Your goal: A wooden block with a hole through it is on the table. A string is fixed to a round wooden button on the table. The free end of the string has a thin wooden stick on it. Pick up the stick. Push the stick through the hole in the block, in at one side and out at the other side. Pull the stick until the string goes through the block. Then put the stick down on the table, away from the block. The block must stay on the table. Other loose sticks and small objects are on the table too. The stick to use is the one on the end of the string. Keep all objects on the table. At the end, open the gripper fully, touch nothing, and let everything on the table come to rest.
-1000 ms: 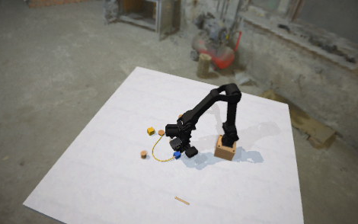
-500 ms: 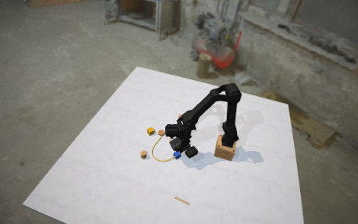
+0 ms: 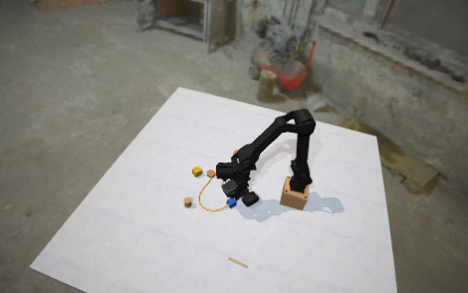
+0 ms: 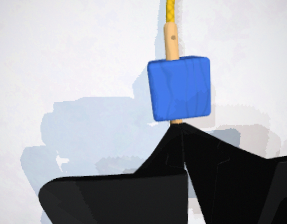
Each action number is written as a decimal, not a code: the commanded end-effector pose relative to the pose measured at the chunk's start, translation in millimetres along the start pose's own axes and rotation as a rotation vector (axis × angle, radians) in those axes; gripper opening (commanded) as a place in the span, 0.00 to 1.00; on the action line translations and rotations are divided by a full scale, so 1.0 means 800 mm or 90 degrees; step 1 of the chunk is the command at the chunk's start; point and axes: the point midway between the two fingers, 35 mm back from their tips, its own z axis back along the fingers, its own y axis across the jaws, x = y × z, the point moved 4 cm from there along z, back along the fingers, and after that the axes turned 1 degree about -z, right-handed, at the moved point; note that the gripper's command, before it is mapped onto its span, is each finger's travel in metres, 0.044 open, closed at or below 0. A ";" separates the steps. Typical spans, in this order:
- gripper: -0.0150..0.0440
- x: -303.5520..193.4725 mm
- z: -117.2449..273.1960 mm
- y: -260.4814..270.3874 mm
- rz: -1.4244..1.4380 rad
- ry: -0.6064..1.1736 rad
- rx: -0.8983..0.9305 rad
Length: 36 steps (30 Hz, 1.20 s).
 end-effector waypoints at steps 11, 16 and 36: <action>0.25 -0.001 -0.001 0.000 0.000 0.003 -0.001; 0.25 -0.001 -0.001 0.000 0.000 0.003 -0.001; 0.46 0.001 0.070 -0.002 -0.013 0.017 0.005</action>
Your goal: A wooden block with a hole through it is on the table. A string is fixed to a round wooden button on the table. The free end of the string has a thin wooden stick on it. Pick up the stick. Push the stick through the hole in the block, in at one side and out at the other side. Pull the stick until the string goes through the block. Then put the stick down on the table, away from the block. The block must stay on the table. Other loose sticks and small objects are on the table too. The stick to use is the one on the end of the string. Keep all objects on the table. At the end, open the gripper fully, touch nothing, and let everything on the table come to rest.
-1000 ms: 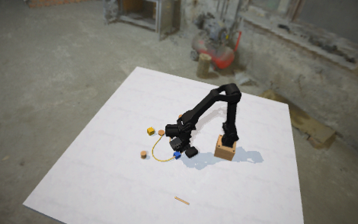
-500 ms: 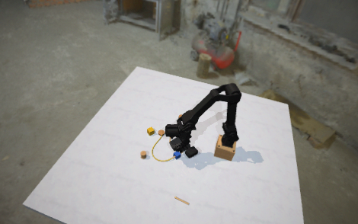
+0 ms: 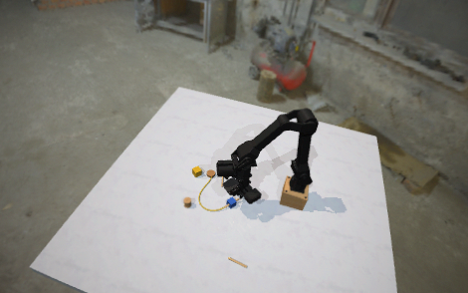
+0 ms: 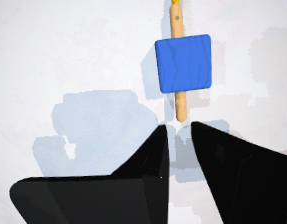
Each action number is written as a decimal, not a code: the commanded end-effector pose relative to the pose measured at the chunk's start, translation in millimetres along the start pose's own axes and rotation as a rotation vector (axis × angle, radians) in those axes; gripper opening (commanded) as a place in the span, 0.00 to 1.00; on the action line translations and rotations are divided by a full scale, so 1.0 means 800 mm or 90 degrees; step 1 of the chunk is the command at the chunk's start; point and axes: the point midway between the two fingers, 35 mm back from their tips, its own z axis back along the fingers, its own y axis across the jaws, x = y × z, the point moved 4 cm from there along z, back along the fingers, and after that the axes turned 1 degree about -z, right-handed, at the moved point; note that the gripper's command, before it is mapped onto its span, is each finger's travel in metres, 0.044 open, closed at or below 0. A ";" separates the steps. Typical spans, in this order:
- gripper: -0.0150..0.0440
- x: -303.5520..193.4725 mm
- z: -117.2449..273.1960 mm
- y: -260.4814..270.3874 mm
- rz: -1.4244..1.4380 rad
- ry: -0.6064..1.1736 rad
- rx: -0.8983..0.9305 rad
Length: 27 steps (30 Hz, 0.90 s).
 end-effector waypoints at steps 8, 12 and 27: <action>0.46 0.003 0.060 -0.003 -0.013 -0.012 -0.010; 0.46 0.004 0.054 -0.003 -0.013 -0.012 -0.011; 0.46 0.007 0.023 -0.005 -0.013 -0.012 -0.011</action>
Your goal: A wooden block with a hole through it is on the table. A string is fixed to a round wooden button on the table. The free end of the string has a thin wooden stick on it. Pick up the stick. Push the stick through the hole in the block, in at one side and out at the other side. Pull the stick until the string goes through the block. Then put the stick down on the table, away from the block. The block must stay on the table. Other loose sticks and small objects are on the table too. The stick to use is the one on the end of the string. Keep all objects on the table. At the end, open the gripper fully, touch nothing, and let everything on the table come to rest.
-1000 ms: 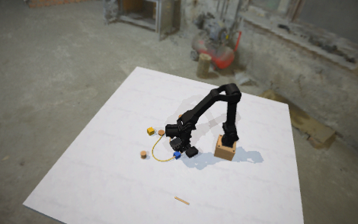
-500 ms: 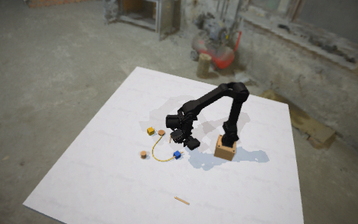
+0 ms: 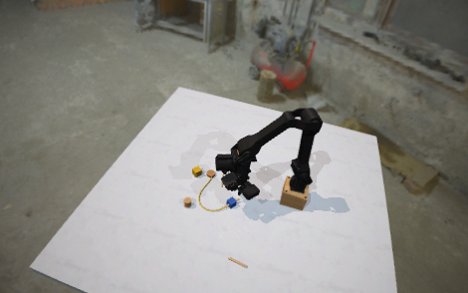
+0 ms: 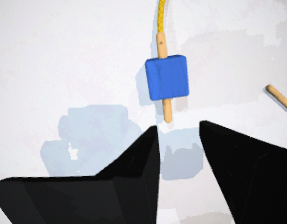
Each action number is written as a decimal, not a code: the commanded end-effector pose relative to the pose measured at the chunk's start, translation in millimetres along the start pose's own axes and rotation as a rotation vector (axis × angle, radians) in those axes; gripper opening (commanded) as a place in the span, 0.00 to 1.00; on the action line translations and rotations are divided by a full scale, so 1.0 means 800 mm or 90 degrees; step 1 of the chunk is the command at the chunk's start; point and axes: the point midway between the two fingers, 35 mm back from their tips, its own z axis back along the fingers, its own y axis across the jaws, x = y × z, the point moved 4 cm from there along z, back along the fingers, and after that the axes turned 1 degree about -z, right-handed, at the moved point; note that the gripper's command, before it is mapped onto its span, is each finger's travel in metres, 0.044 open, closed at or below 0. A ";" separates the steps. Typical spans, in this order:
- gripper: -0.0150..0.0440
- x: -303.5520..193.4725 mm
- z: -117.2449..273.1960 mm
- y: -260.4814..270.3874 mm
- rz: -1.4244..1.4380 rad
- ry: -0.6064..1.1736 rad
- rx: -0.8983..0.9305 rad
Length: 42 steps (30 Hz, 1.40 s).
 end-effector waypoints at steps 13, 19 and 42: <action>0.46 -0.004 -0.037 0.001 -0.003 0.011 0.002; 0.46 -0.005 -0.050 0.001 -0.003 0.011 0.002; 0.46 -0.008 -0.073 0.003 -0.003 0.011 0.002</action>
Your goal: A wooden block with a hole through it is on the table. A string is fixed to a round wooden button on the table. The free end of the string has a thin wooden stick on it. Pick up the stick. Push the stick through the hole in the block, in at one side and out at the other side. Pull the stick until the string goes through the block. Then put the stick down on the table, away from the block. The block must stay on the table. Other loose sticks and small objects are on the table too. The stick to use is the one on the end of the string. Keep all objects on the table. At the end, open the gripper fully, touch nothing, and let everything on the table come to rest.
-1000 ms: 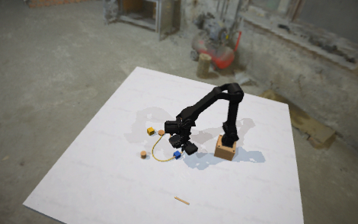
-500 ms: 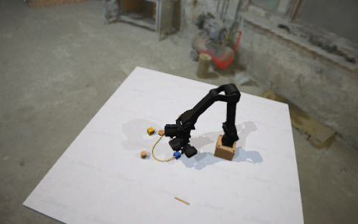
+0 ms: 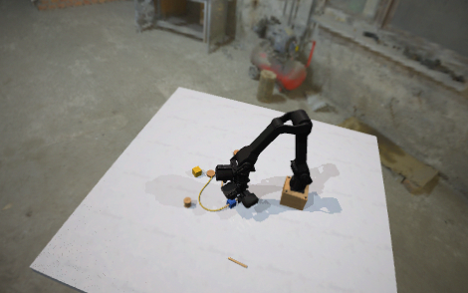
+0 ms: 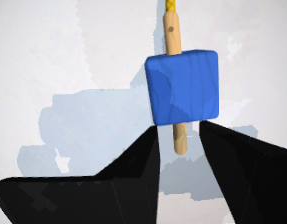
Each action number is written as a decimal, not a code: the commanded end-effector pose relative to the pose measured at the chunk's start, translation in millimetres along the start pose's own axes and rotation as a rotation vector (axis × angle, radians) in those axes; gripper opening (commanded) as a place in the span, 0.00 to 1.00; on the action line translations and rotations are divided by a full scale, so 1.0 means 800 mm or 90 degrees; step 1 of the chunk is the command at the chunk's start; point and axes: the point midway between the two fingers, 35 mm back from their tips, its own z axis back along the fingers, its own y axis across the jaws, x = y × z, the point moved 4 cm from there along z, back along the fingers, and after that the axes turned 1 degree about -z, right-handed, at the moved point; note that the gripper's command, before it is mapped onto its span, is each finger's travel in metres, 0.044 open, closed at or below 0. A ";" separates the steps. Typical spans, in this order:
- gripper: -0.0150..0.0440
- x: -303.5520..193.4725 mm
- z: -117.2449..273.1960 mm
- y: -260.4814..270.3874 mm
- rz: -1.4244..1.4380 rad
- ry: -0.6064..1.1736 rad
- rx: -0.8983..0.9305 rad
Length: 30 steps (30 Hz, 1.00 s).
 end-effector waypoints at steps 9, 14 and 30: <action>0.25 0.000 -0.001 0.000 0.000 0.001 0.001; 0.25 0.000 -0.001 0.000 0.000 0.001 0.001; 0.25 -0.004 -0.004 -0.002 0.017 -0.054 -0.002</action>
